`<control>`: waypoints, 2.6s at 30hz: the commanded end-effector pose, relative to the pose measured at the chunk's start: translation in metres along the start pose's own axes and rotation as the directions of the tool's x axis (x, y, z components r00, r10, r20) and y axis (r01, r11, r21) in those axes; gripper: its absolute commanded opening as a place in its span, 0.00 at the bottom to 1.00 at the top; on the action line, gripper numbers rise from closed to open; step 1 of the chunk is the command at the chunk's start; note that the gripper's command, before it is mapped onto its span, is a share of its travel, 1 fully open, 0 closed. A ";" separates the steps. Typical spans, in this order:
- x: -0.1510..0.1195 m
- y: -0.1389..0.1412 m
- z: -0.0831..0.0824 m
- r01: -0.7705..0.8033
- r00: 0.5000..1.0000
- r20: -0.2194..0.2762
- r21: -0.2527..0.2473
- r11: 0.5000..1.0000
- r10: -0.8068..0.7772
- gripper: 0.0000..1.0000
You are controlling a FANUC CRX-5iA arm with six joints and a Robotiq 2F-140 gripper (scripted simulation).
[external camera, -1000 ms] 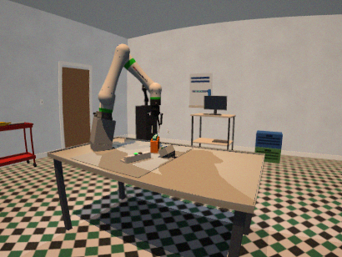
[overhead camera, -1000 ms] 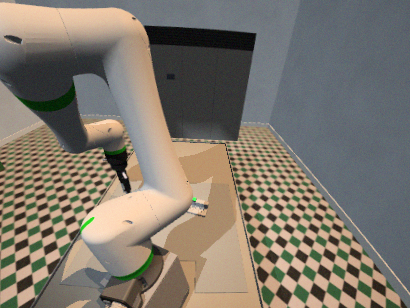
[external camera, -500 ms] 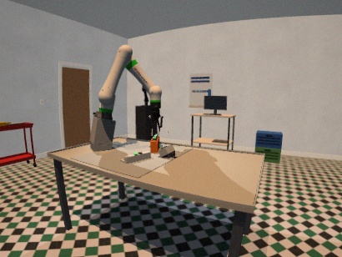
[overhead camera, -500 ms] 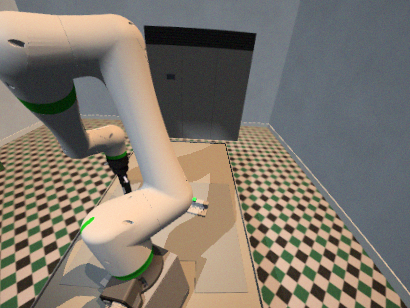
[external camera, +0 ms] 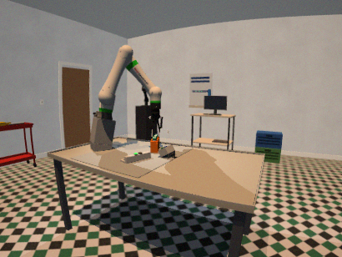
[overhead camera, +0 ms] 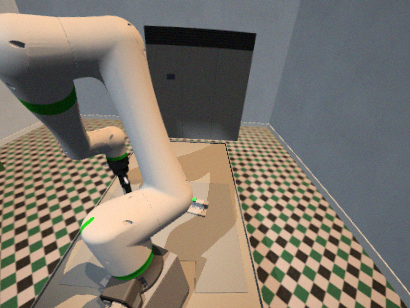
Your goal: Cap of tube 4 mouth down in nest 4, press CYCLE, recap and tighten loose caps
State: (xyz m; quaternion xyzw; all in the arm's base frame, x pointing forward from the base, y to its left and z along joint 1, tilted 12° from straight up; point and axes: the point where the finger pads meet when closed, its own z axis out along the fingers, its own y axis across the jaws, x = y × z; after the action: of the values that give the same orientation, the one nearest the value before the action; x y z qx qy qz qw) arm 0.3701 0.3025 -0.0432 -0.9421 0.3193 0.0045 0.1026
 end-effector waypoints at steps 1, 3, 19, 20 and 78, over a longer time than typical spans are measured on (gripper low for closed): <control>0.000 0.000 0.001 0.000 1.000 0.000 0.000 1.000 0.000 0.35; 0.000 0.000 0.002 0.000 1.000 0.000 0.000 1.000 0.000 0.35; 0.000 0.000 0.003 0.000 1.000 0.000 0.000 1.000 0.000 0.00; 0.000 0.000 0.003 0.000 1.000 0.000 0.000 1.000 0.000 0.00; 0.000 0.000 -0.042 -0.469 0.883 0.000 0.000 0.883 0.469 0.35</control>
State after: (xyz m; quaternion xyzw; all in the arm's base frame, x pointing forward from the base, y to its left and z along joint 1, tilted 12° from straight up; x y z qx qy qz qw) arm 0.3682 0.2957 -0.0095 -0.8368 0.5377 0.0291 0.0985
